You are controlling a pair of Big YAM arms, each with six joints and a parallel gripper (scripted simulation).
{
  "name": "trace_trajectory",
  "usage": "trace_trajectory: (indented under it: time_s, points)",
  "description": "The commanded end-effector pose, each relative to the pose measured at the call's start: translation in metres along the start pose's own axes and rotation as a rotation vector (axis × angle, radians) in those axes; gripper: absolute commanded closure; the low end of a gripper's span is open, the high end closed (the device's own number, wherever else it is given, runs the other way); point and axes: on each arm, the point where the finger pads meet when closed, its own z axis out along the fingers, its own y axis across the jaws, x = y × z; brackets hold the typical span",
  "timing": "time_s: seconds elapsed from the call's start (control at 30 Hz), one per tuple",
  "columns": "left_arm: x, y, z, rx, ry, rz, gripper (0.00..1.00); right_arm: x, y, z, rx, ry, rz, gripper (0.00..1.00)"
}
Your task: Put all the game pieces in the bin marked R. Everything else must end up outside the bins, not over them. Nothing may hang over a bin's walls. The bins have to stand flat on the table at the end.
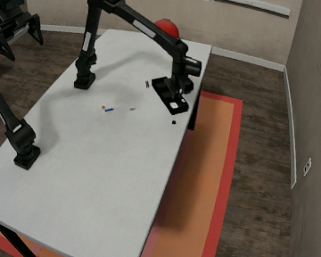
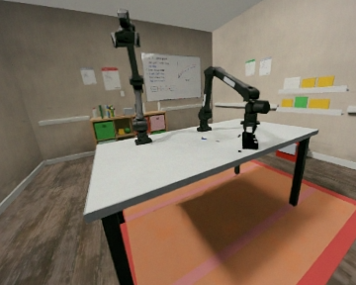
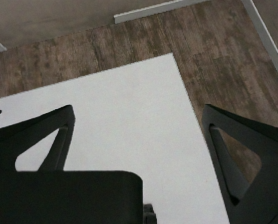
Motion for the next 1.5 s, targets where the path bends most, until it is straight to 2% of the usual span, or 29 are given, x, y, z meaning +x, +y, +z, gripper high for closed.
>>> trace_trajectory:
  time_s: [0.0, 0.93, 0.97, 1.2, 1.33, 1.47]
  points:
    - [-0.002, -0.001, -0.004, 0.004, 0.003, 0.006, 0.69, -0.010, -0.003, -0.014, 0.007, -0.023, 0.010, 0.00]
    - [0.000, -0.001, -0.016, -0.010, -0.010, 0.006, 0.69, -0.010, -0.003, -0.014, 0.007, -0.023, 0.010, 0.00]
    - [-0.013, 0.012, -0.037, -0.042, -0.044, 0.006, 0.00, -0.010, -0.003, -0.014, 0.007, -0.023, 0.010, 0.00]
    - [-0.013, 0.012, -0.068, -0.046, -0.047, 0.006, 0.00, -0.010, -0.003, -0.014, 0.007, -0.023, 0.010, 0.00]
    - [-0.012, 0.012, -0.067, -0.034, -0.035, 0.006, 0.00, -0.010, -0.003, -0.014, 0.007, -0.023, 0.010, 0.00]
    - [-0.012, 0.011, -0.093, -0.046, -0.048, 0.006, 0.00, -0.010, -0.003, -0.014, 0.007, -0.023, 0.010, 0.00]
